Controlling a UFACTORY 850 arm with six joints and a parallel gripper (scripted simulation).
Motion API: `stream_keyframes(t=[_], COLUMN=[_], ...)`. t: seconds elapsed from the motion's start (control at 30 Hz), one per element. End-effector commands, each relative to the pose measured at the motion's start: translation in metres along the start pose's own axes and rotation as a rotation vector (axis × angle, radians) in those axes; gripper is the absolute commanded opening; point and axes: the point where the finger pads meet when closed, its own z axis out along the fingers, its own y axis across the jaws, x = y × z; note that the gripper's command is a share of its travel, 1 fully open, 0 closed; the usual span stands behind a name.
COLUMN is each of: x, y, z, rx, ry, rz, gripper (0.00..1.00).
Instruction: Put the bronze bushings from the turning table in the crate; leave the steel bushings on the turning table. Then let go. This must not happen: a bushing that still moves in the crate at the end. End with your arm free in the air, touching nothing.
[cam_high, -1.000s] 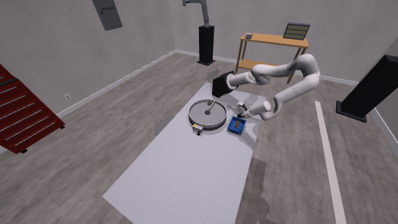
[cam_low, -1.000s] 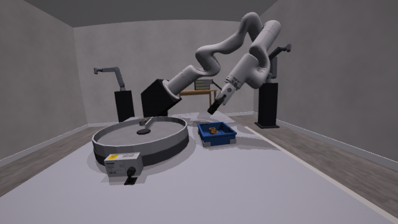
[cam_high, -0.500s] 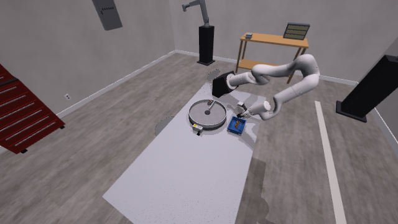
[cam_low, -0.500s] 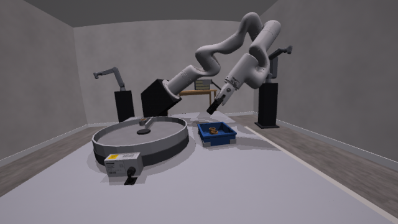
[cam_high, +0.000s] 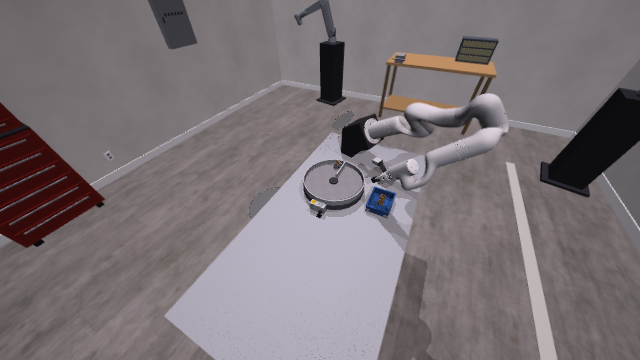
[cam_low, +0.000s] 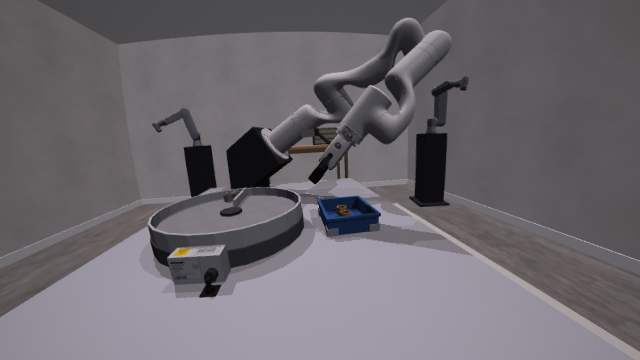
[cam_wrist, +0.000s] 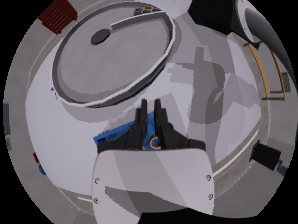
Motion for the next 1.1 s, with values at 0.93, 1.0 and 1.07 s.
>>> stream_keyframes(t=[0.93, 1.0, 1.07], x=[0.192, 0.205, 0.217], y=[-0.013, -0.014, -0.015], z=[0.167, 0.177, 0.188], rx=[-0.378, -0.402, -0.427], ry=[-0.010, -0.010, -0.010], rz=[0.442, 0.471, 0.500], gripper=[0.10, 0.10, 0.10])
